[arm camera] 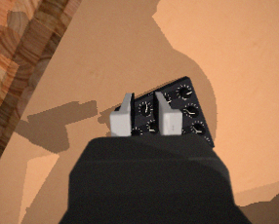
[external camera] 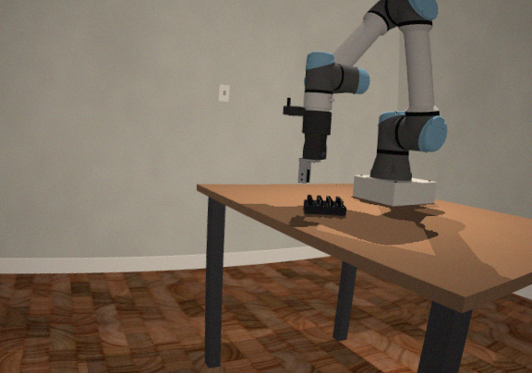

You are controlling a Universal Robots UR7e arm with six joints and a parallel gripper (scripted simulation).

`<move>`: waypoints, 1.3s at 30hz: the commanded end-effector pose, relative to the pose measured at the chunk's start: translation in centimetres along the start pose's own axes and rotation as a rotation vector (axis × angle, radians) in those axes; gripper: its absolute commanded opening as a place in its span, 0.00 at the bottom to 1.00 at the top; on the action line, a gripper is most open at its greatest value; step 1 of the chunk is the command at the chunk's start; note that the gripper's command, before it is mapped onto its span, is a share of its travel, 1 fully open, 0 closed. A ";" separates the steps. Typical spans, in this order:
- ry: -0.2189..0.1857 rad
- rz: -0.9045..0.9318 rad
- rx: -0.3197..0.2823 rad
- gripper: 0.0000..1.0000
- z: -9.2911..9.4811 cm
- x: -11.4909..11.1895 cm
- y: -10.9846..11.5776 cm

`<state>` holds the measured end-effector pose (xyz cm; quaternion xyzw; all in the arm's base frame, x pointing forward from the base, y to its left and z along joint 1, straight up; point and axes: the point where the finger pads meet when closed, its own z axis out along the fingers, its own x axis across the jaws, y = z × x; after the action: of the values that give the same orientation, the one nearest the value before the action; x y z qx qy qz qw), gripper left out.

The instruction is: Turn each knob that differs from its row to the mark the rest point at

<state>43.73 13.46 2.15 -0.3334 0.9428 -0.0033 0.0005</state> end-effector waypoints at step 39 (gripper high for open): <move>-0.006 -1.079 -0.001 0.46 -0.8 -0.4 0.9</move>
<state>43.56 14.30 2.79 -0.7270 0.6867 -0.0032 -0.0012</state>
